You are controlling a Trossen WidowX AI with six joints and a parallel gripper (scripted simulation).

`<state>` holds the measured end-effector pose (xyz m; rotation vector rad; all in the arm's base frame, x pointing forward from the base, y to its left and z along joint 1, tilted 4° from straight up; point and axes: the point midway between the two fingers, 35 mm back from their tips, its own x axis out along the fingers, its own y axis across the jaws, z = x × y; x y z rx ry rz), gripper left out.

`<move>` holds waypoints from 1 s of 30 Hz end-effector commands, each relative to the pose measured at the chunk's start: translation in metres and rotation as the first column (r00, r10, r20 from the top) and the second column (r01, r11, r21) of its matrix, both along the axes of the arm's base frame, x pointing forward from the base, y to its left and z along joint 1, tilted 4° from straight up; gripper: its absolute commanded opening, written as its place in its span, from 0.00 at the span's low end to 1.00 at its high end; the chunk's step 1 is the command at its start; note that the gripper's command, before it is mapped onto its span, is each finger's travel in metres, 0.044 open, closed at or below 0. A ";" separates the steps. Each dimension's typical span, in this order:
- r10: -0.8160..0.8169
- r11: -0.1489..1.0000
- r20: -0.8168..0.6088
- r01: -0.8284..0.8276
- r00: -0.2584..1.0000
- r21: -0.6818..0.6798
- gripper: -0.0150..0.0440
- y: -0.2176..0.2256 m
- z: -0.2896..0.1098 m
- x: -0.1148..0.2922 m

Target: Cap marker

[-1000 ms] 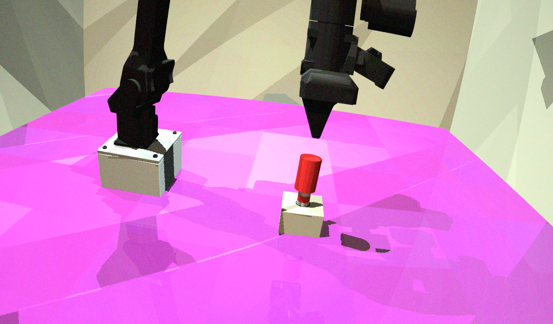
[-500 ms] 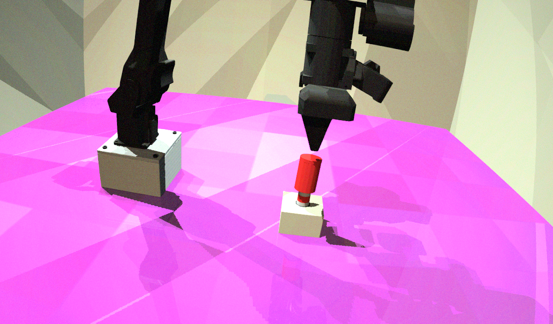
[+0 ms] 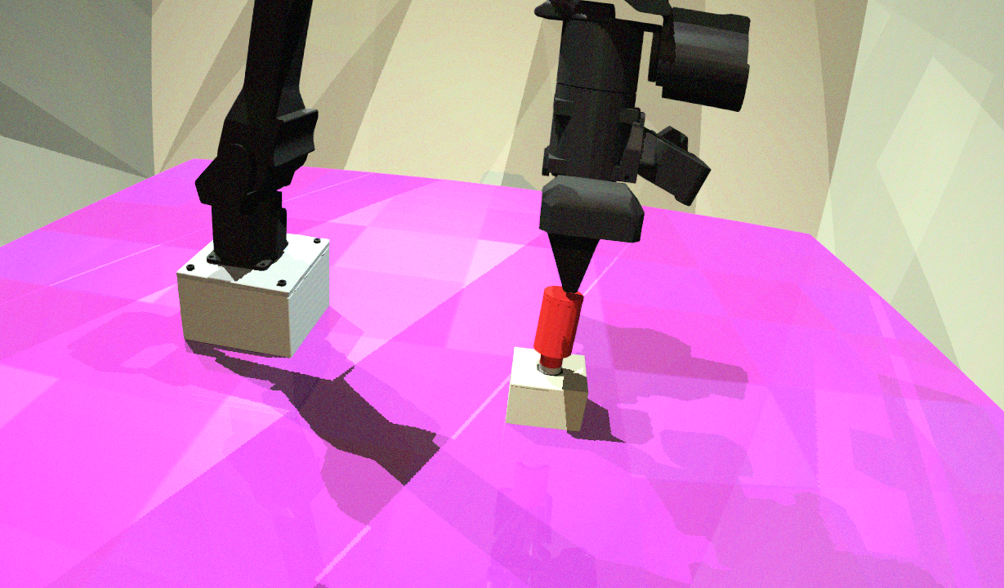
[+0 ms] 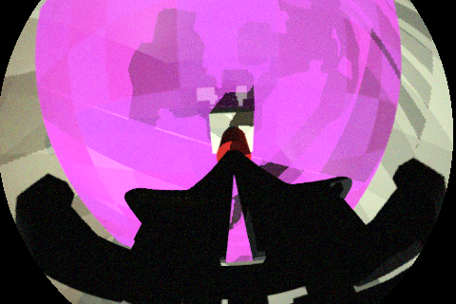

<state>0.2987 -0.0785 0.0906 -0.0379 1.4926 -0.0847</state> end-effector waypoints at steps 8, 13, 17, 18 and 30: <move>0.000 1.000 0.000 0.000 1.000 0.000 0.25 0.000 0.008 0.001; 0.000 1.000 -0.001 0.000 1.000 0.001 0.25 0.005 0.071 -0.002; 0.000 1.000 -0.001 0.000 1.000 0.001 0.25 0.007 0.089 -0.005; 0.000 1.000 -0.001 0.000 1.000 0.001 0.25 0.007 0.089 -0.005; 0.000 1.000 -0.001 0.000 1.000 0.001 0.70 0.007 0.089 -0.005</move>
